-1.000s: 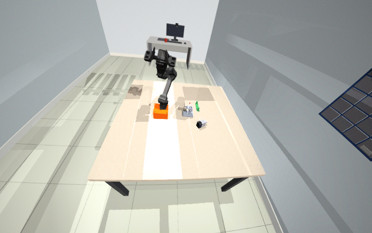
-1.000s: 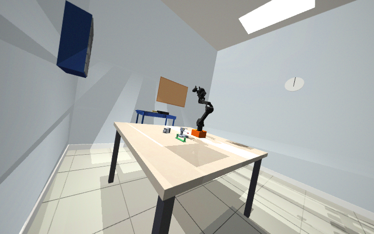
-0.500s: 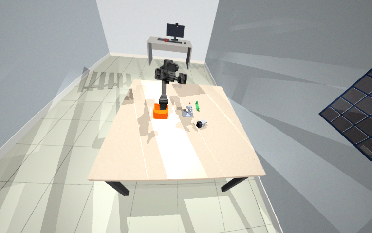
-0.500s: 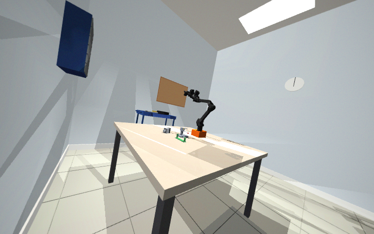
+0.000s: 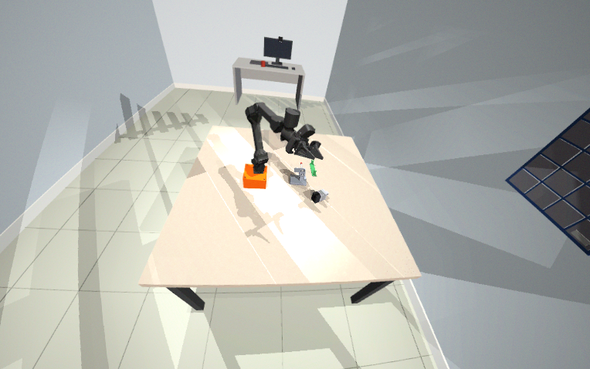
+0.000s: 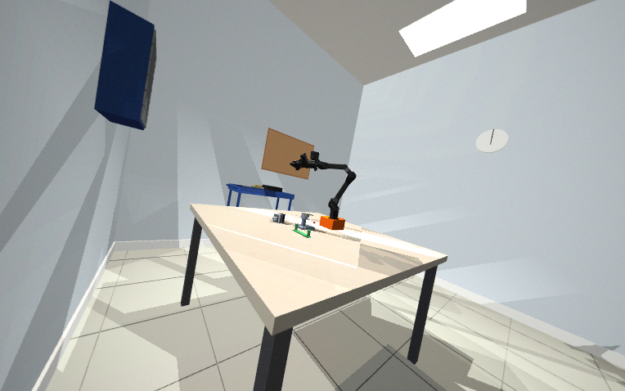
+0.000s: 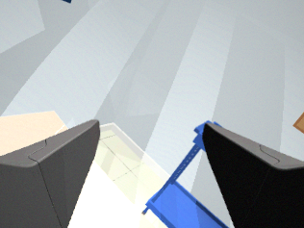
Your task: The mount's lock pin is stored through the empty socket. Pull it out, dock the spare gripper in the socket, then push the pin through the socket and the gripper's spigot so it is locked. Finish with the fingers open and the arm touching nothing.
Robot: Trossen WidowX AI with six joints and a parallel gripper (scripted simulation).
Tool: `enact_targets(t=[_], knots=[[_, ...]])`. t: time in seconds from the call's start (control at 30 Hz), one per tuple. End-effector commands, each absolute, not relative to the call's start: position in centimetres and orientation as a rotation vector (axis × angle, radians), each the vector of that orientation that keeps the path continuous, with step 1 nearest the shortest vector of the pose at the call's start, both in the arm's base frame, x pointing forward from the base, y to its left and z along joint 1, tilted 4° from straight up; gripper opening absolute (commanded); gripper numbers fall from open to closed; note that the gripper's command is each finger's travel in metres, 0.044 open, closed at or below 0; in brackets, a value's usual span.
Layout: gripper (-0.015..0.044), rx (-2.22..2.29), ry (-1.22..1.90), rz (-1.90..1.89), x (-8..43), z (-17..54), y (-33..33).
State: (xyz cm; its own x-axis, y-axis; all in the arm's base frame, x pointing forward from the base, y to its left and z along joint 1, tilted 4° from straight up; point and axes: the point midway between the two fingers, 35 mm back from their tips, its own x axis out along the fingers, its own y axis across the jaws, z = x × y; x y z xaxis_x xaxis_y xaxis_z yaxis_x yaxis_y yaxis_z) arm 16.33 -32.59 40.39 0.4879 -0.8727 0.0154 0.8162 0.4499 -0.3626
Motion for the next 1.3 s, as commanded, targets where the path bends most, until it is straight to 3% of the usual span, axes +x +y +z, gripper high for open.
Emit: enact_targets(t=[0.0,0.33,0.63,0.93,1.27], knots=[[0.03,-0.351,0.341,-0.878,21.4,37.0,-31.0],[0.03,-0.436,0.65,-0.457,30.2,29.7,-23.9],[0.03,-0.591,0.887,-0.031,34.3,23.7,-14.7],[0.03,-0.803,1.077,0.425,34.3,19.0,-4.8],[0.03,-1.083,1.23,0.947,30.3,15.6,4.6]])
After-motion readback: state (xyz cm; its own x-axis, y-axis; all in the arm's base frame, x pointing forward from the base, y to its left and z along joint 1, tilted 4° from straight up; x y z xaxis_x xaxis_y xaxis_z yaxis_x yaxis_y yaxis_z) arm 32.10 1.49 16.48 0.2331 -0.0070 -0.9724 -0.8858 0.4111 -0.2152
